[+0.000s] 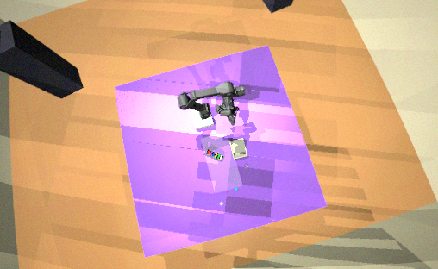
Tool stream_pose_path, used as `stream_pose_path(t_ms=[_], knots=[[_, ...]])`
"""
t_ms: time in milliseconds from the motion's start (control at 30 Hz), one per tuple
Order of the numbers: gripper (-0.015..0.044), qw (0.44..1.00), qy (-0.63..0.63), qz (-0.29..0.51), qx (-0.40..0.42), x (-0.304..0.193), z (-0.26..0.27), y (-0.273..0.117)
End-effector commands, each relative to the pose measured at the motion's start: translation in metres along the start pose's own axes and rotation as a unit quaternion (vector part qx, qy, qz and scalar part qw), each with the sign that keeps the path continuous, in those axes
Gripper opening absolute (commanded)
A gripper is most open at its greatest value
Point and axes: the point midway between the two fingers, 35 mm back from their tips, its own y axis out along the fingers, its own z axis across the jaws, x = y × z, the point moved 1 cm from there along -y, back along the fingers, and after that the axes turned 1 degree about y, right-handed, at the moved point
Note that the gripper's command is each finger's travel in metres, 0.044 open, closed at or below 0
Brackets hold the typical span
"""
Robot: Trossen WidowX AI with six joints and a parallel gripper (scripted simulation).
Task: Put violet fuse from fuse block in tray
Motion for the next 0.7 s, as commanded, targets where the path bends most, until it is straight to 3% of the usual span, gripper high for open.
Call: stream_pose_path(t_ms=[0, 67, 167, 333, 500, 667], knots=[[0.0026, 1.0, 0.005, -0.003, -0.001, 0.0, 0.0, 0.001], [0.0068, 0.999, 0.042, -0.024, -0.008, 0.003, -0.002, 0.005], [0.0068, 0.981, 0.169, -0.095, -0.024, 0.012, -0.01, 0.021], [0.0068, 0.866, 0.445, -0.23, 0.012, 0.035, -0.024, 0.056], [0.0068, 0.642, 0.682, -0.332, 0.108, 0.062, -0.036, 0.091], [0.0068, 0.339, 0.829, -0.376, 0.237, 0.091, -0.045, 0.123]])
